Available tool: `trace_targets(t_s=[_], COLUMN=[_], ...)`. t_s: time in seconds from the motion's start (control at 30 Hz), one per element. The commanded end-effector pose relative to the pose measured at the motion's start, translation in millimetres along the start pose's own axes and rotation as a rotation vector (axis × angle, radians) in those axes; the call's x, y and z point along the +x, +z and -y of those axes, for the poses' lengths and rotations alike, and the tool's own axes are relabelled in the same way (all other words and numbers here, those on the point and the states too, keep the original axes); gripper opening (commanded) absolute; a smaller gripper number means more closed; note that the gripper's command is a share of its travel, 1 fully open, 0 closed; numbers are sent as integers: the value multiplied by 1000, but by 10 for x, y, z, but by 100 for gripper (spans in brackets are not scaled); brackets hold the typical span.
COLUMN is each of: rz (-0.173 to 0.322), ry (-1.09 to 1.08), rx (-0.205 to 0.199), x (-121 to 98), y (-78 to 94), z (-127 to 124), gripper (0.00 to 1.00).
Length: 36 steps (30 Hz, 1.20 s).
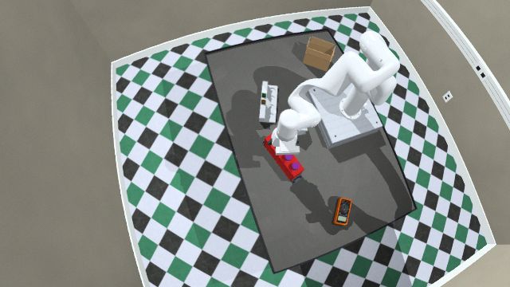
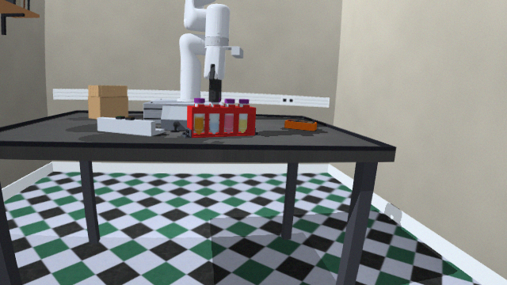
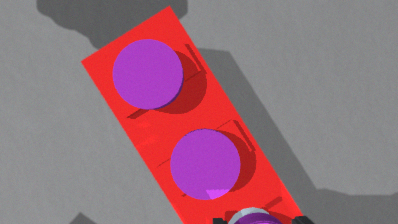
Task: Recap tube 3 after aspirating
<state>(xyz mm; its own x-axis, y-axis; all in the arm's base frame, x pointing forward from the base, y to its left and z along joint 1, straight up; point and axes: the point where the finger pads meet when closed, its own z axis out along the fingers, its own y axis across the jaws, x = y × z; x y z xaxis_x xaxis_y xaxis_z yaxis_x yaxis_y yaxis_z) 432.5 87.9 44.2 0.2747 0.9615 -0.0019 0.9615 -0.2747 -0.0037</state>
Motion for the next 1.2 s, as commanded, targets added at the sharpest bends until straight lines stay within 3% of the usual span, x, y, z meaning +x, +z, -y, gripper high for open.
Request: trace_targets(t_s=[0.0,0.17,0.23,0.73,1.03,1.07,1.17], rz=[5,6,6,8,8,8,8], ry=[-265,-513,-513,-1259,-1336,-1336,-1336], rx=[-7,-6,-6,-4,-4,-4,-4], x=[6,6,6,6,6,6,6], y=[-13,-14,-14,-16,-16,-16,-16], z=[-13,-13,-13,-13,-13,-13,-13], gripper=[0,0,0,0,0,46,46])
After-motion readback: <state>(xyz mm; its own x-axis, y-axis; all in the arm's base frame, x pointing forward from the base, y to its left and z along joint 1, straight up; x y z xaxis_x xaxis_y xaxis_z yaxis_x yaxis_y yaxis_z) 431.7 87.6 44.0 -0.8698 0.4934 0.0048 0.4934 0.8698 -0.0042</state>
